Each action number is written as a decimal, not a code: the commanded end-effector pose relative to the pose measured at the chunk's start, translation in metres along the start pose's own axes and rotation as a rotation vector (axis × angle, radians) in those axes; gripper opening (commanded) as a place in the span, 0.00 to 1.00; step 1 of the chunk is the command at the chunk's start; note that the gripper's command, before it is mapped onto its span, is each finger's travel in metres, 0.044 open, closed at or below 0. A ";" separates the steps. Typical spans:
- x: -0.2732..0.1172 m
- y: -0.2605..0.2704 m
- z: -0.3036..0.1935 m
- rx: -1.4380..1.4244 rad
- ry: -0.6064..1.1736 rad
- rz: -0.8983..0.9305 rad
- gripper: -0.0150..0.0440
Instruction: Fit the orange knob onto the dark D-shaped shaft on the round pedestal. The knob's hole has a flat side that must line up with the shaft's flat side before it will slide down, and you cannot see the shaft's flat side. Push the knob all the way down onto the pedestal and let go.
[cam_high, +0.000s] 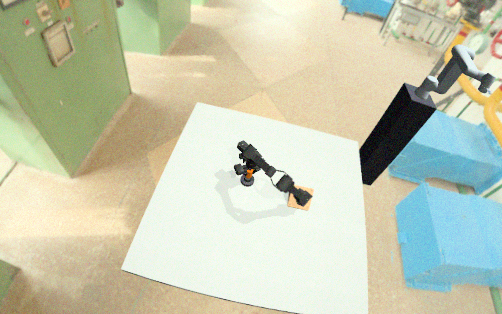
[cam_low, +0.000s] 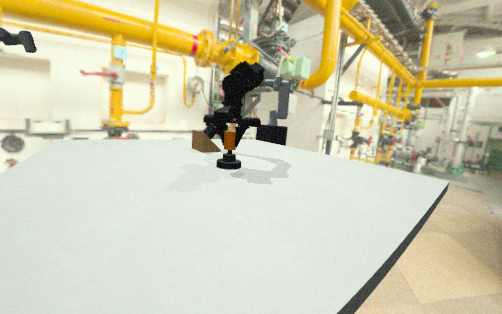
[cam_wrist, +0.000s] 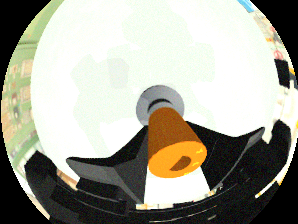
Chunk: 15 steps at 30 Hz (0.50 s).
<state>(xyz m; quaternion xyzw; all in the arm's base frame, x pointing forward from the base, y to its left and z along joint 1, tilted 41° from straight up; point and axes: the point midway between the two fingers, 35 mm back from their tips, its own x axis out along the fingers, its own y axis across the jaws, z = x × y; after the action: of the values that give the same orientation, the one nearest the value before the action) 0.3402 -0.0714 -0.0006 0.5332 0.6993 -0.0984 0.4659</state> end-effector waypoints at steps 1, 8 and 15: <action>-0.003 0.000 0.000 0.004 0.000 0.000 0.25; -0.004 0.001 0.000 0.128 -0.001 0.000 0.25; -0.001 0.000 0.000 0.213 0.000 0.000 0.25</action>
<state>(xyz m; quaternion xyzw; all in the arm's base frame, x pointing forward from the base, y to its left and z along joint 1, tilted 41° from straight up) 0.3401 -0.0718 0.0010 0.5753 0.6874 -0.1646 0.4116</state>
